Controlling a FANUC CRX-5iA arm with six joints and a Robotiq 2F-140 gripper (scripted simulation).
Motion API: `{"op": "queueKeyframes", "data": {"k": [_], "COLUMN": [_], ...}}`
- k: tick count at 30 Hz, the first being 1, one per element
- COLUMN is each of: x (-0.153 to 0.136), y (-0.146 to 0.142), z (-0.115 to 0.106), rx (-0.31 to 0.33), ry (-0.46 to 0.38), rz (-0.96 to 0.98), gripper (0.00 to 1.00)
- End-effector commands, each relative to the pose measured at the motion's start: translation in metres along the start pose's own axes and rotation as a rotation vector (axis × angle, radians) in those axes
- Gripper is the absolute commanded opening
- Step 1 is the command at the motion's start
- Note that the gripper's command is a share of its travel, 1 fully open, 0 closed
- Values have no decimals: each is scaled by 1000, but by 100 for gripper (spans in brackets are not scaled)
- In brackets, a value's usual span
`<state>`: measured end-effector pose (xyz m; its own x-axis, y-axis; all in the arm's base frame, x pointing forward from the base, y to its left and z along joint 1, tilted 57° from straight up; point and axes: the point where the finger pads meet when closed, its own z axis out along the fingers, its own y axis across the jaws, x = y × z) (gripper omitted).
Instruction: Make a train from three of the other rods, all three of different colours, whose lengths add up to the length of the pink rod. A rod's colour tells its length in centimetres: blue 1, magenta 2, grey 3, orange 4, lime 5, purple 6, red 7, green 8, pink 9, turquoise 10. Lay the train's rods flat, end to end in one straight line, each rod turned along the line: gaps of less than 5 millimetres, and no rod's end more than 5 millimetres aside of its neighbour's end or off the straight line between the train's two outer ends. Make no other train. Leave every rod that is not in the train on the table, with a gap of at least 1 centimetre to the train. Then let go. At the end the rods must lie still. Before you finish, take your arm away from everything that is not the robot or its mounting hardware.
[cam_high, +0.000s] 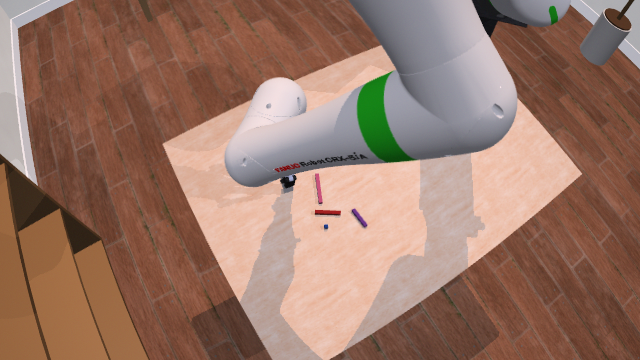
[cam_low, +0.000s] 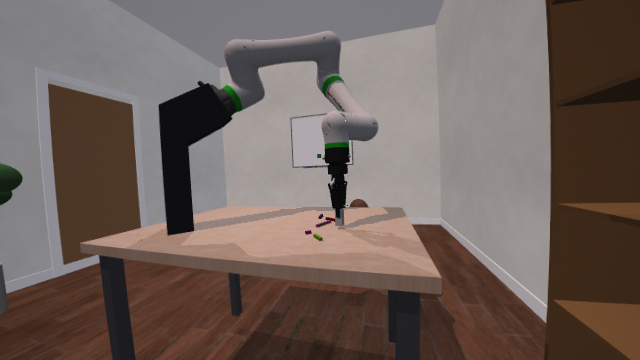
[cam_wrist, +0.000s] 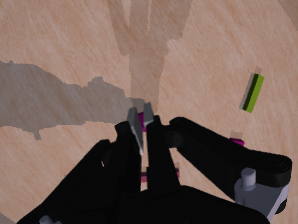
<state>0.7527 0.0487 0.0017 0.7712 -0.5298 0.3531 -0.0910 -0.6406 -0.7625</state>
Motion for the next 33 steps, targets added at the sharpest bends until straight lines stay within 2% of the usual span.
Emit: {"op": "queueKeyframes", "data": {"k": [1, 5, 7, 11, 14, 27, 33], "x": [0, 0, 0, 0, 0, 0, -9], "y": [0, 0, 0, 0, 0, -1, -26], "z": [-24, -55, -55, -80, -89, -90, -88], "rx": [0, 0, 0, 0, 0, -1, -6], "ry": [0, 0, 0, 0, 0, 0, -6], "rz": [0, 0, 0, 0, 0, -12, -237], "gripper": [3, 3, 3, 3, 3, 3, 3]}}
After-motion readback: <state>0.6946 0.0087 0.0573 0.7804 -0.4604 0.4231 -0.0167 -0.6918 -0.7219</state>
